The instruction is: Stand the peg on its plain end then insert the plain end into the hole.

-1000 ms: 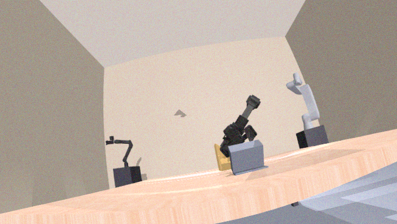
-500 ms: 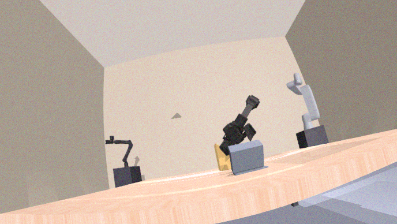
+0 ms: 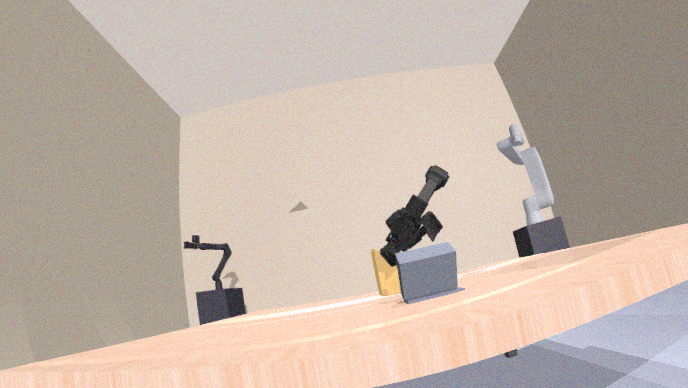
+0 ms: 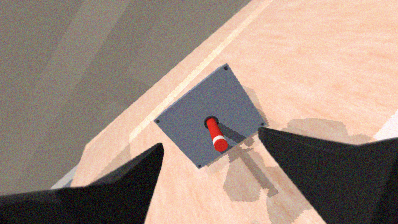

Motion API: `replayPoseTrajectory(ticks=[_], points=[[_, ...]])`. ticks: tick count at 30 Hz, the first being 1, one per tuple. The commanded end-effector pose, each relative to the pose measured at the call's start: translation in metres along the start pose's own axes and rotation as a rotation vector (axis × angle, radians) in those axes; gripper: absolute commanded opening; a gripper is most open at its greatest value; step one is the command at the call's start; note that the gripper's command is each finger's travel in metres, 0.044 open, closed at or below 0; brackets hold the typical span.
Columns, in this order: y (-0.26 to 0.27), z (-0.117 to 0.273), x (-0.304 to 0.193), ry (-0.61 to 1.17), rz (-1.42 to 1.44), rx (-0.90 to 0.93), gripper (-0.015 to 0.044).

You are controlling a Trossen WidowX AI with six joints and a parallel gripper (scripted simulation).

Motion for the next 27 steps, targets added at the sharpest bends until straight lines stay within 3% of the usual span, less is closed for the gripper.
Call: replayPoseTrajectory(ticks=[1,27], points=[[-0.001,0.005,-0.001,0.004,0.001,-0.002,0.044],[0.001,0.025,0.002,0.001,0.0,-0.001,0.044]])
Point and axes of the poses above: the point midway between the two fingers, 35 mm back from their tips, its own z axis back along the fingers, its own y axis across the jaws, x = y × z, the point moved 2 cm from there along z, back along the fingers, and after that the axes turned 11 degrees about z, right-handed, at the moved point
